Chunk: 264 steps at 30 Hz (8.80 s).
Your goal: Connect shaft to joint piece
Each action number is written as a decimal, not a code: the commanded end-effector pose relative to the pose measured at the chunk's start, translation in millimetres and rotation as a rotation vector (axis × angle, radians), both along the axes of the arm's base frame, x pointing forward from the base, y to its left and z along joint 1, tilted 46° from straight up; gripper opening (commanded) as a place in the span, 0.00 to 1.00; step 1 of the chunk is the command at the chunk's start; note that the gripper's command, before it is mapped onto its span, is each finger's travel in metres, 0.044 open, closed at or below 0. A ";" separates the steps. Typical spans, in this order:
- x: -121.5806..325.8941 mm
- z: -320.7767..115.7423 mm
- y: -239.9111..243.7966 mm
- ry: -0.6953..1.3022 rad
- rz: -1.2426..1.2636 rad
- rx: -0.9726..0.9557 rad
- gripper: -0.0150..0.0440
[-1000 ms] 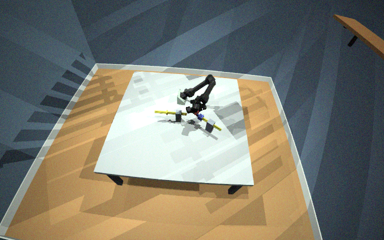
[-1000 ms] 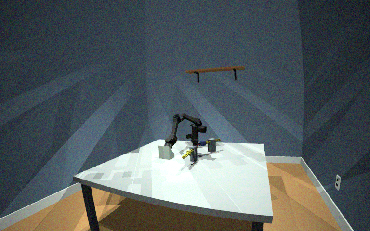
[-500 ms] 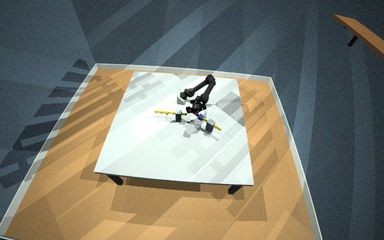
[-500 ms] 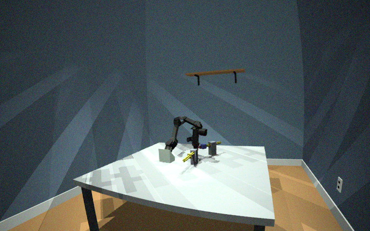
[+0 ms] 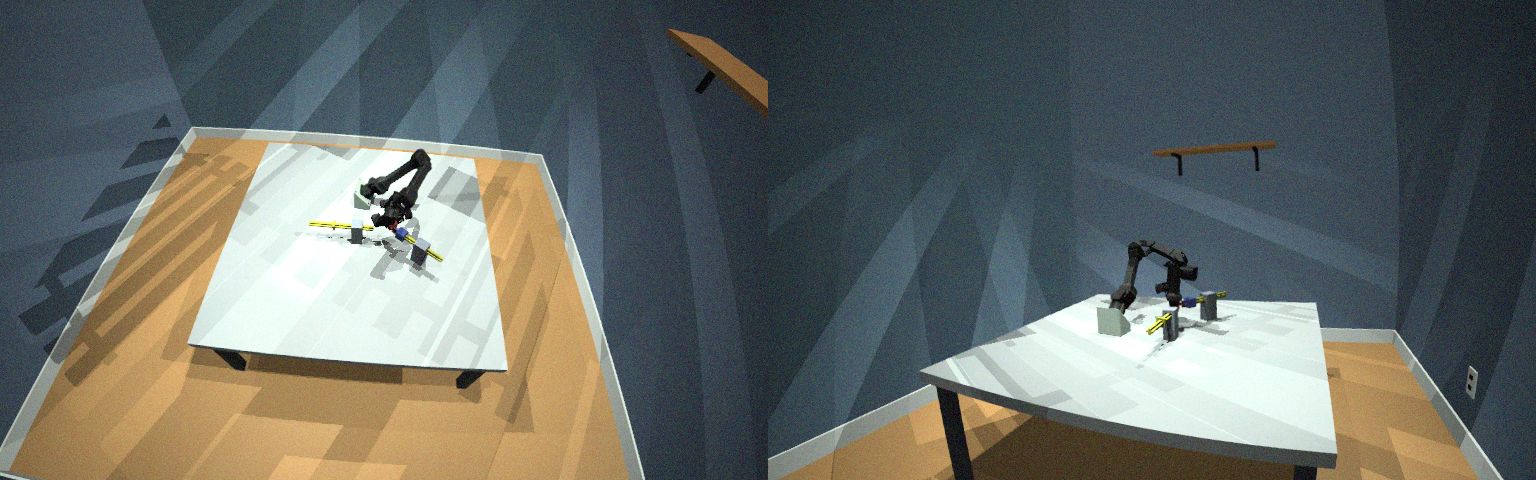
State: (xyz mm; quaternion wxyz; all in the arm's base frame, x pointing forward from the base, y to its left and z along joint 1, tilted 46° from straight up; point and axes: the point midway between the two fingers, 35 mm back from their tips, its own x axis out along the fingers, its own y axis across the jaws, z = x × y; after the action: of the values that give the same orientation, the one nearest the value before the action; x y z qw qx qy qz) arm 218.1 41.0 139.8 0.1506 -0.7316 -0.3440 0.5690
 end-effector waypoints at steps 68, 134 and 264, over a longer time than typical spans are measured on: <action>42.9 -19.6 -26.1 -0.845 0.777 -0.162 0.25; 42.9 -19.6 -26.1 -0.845 0.777 -0.162 0.25; 21.9 4.3 -136.4 -0.960 0.816 -0.173 1.00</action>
State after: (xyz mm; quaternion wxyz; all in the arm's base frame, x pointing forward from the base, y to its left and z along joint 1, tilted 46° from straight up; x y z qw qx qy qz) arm 239.2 -96.3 155.2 -0.3499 -0.7130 -0.5734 0.2011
